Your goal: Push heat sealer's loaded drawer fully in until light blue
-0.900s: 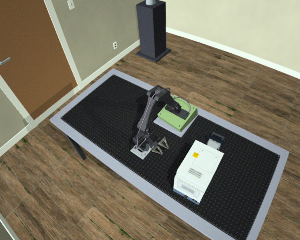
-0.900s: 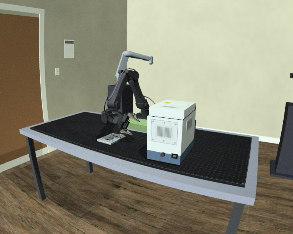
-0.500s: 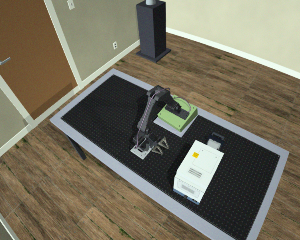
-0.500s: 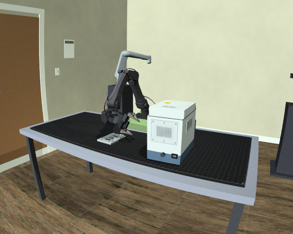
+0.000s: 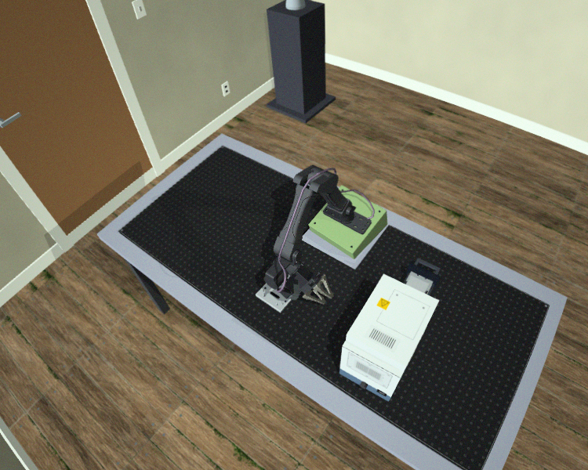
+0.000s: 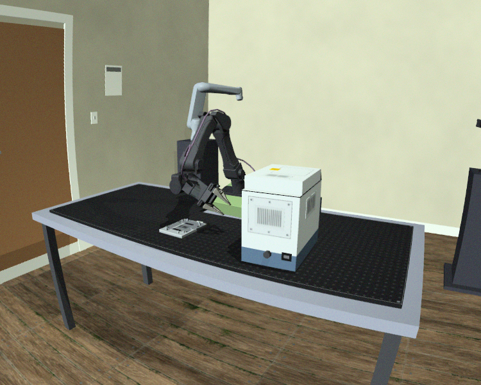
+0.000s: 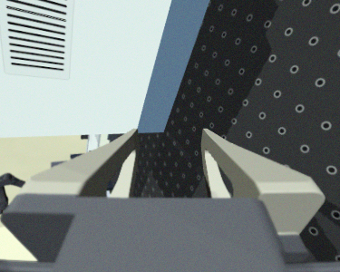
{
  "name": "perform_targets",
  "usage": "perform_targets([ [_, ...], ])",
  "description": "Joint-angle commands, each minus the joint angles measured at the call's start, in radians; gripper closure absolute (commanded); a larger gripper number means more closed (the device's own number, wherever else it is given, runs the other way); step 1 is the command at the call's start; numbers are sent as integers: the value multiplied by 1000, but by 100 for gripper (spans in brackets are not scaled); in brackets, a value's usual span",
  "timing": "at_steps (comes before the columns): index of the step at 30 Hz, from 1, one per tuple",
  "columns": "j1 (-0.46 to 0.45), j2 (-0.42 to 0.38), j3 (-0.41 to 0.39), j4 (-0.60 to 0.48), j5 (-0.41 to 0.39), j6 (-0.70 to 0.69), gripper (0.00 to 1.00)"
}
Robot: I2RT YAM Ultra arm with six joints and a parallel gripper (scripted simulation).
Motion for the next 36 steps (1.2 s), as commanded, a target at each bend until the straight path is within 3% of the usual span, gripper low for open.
perform_targets([
  [1, 45, -42, 59, 41, 78, -5, 55],
  [11, 149, -103, 109, 106, 268, -30, 55],
  [15, 177, -52, 160, 96, 292, 10, 55],
  [16, 188, -99, 161, 107, 314, 2, 55],
  [18, 212, -117, 164, 129, 359, -16, 55],
  [21, 229, -71, 201, 112, 378, 5, 55],
  [22, 240, -120, 198, 130, 399, -9, 55],
  [27, 270, -137, 207, 155, 455, -16, 55],
  [29, 281, -90, 239, 115, 464, 1, 55],
  [30, 292, -142, 231, 156, 485, -10, 55],
  [32, 314, -163, 221, 191, 530, -19, 55],
  [36, 333, -110, 280, 136, 549, -1, 55],
])
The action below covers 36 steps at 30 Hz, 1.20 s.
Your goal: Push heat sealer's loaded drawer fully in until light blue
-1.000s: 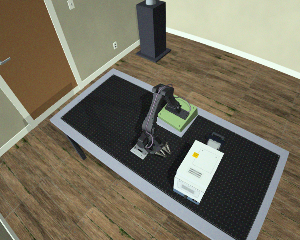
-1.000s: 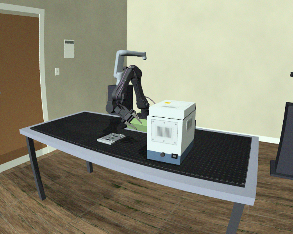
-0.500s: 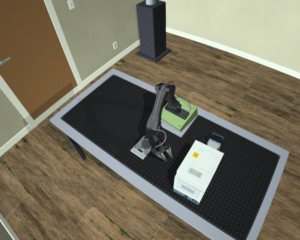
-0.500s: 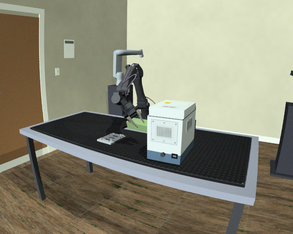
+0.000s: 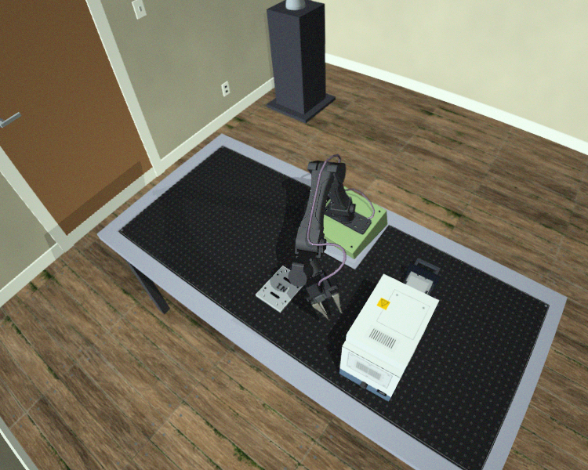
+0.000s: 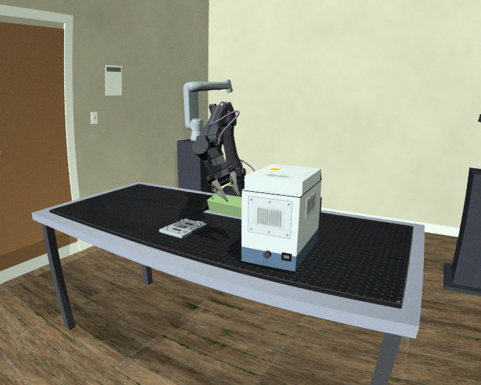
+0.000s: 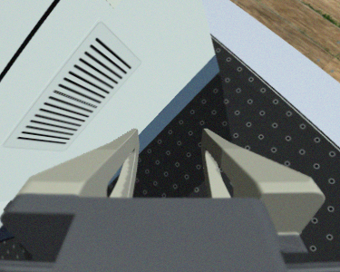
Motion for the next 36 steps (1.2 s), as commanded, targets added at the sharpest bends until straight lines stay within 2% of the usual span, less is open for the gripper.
perform_targets([
  [1, 28, -38, 48, 33, 56, -7, 55],
  [2, 38, -49, 40, 54, 78, -12, 55],
  [3, 49, -53, -3, 71, 101, -20, 55],
  [5, 49, -53, -3, 71, 101, -20, 55],
  [6, 56, -55, 47, 68, 109, -15, 55],
  [7, 61, -13, 65, 33, 113, -9, 55],
  [8, 65, -9, 82, 22, 116, 1, 55],
  [9, 75, -62, 66, 71, 138, -9, 55],
  [11, 96, -78, 10, 114, 181, -22, 55],
  [12, 101, -84, 58, 109, 186, -17, 55],
  [13, 105, -81, 73, 98, 191, -15, 55],
  [14, 110, -44, 93, 62, 196, -10, 55],
  [17, 121, -26, 138, 32, 205, 6, 55],
  [18, 131, -78, 120, 84, 227, -5, 55],
  [19, 141, -84, 73, 109, 249, -16, 55],
  [22, 151, -94, 60, 130, 268, -20, 55],
  [23, 157, -97, 109, 126, 276, -17, 55],
  [24, 161, -55, 128, 90, 280, -11, 55],
  [27, 172, -45, 178, 54, 290, 4, 55],
  [28, 182, -98, 158, 108, 312, -7, 55],
  [29, 191, -105, 151, 125, 328, -14, 55],
  [31, 198, -97, 186, 75, 336, -4, 55],
  [32, 202, -57, 201, 65, 340, 0, 55],
  [33, 203, -56, 204, 63, 341, -1, 55],
  [34, 213, -108, 182, 119, 364, -13, 55],
  [36, 221, -101, 209, 81, 376, -10, 55],
])
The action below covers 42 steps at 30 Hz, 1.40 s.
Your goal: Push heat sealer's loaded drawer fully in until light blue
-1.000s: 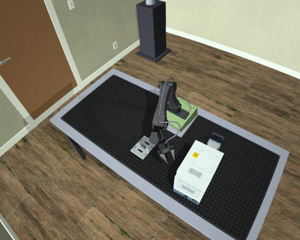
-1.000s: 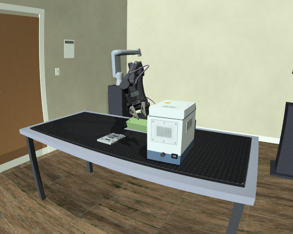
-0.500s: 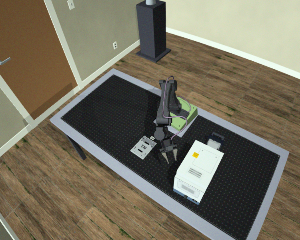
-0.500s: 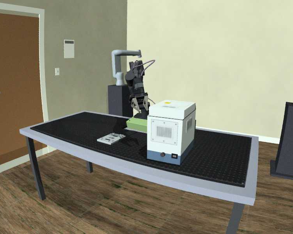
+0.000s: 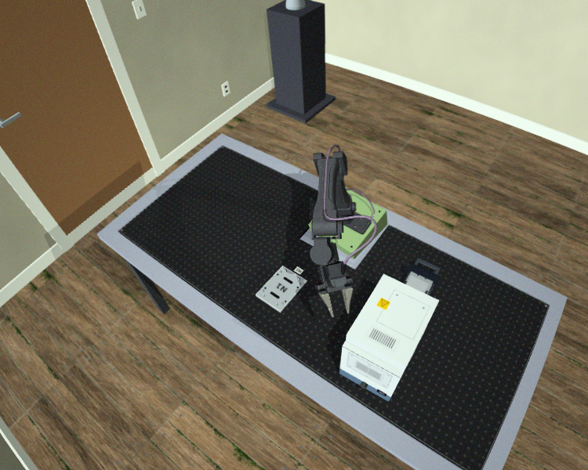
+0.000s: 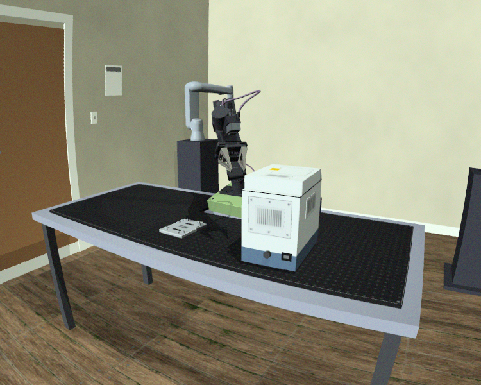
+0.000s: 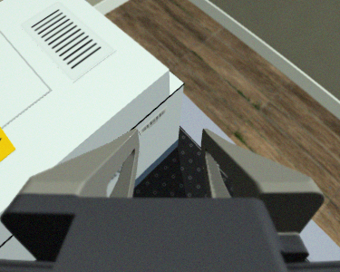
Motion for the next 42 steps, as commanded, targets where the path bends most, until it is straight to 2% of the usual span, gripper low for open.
perform_targets([
  [1, 24, 9, 63, -20, 36, -2, 55],
  [3, 24, 9, 63, -20, 36, -2, 55],
  [4, 20, 14, 70, -26, -6, -30, 55],
  [5, 29, 14, 72, -29, -12, -36, 55],
  [11, 98, -27, 75, -33, 65, 8, 55],
  [12, 97, -29, 71, -28, 24, -28, 55],
  [17, 156, -32, 82, -37, 91, 12, 55],
  [20, 159, -32, 83, -38, 95, 13, 55],
  [21, 159, -34, 79, -32, 55, -23, 55],
  [27, 220, -34, 93, -45, 124, 17, 55],
  [28, 219, -40, 87, -31, 82, -19, 55],
  [33, 278, -30, 102, -50, 151, 20, 55],
  [34, 278, -15, 108, -56, 112, -17, 55],
  [37, 286, -14, 109, -58, 111, -20, 55],
  [42, 348, -14, 111, -59, 182, 19, 55],
])
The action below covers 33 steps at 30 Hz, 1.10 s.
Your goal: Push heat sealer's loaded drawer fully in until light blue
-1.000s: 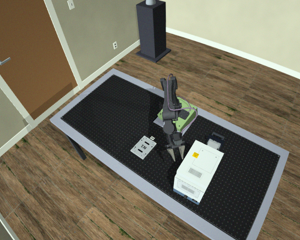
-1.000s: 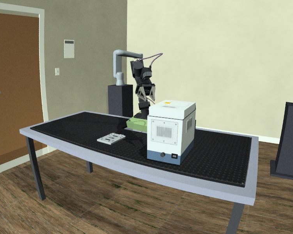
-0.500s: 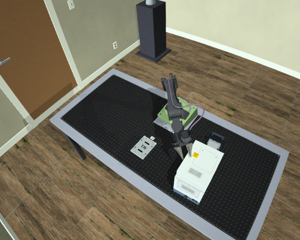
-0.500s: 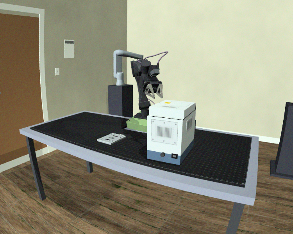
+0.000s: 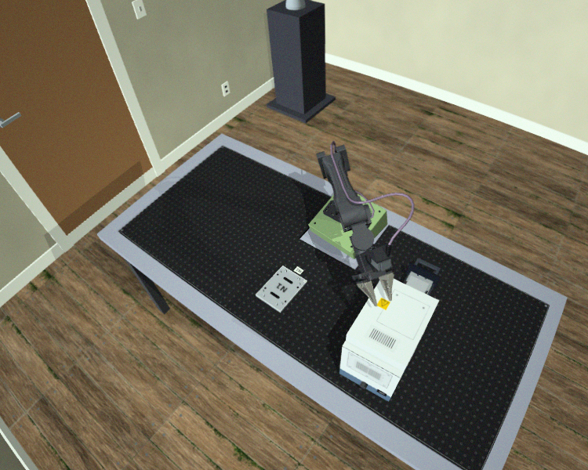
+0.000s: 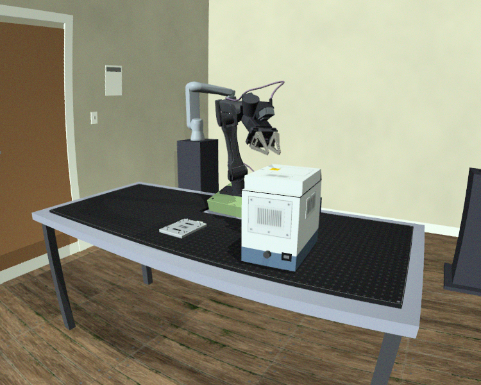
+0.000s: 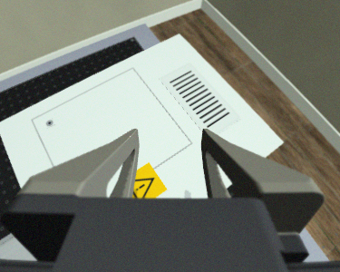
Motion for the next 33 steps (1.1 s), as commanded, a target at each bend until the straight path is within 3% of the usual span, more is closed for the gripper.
perform_targets([
  [1, 39, 5, 40, -21, -6, -18, 55],
  [8, 122, 11, 44, -23, 72, 24, 55],
  [10, 126, 24, 70, -59, 21, -5, 55],
  [12, 126, 24, 70, -59, 21, -5, 55],
  [13, 137, -8, 70, -58, 48, 14, 55],
  [18, 196, -6, 31, -35, 100, 39, 55],
  [20, 201, 36, 76, -76, 51, 9, 55],
  [25, 259, 16, 46, -56, 119, 48, 55],
  [26, 259, 44, 76, -85, 77, 26, 55],
  [29, 264, 47, 81, -93, 70, 16, 55],
  [33, 310, 23, 55, -79, 127, 52, 55],
])
